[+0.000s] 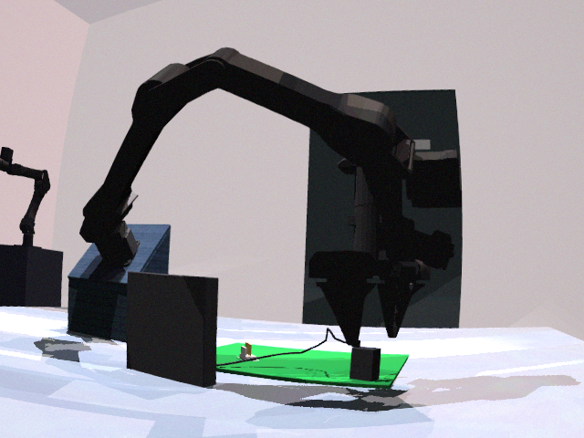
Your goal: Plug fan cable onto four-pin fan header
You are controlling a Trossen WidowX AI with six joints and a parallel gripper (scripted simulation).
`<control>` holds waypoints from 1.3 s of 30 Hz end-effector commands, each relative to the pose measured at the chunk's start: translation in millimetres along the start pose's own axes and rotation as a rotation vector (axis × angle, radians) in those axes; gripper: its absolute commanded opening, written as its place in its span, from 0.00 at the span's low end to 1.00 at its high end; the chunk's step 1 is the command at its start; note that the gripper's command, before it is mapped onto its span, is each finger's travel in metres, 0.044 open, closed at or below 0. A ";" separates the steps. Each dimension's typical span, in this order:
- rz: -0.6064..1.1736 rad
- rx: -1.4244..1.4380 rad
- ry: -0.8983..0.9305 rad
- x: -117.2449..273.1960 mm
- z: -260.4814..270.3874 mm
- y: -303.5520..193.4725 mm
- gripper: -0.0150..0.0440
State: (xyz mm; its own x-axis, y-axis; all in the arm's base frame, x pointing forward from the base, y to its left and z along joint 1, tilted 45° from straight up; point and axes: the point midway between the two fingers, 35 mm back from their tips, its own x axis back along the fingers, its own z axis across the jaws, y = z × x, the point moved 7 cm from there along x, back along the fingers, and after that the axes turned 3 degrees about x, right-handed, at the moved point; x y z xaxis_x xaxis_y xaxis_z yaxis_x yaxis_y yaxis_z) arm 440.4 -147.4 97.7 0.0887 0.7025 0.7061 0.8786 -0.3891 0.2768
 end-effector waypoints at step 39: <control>0.002 -0.001 -0.006 -34.8 -1.5 -0.9 0.29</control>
State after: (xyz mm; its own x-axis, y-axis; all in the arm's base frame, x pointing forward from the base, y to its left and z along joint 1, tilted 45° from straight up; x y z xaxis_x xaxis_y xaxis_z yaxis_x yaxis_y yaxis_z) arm 435.9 -172.2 73.6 0.0930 0.7056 0.7025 0.8787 -0.3900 0.2753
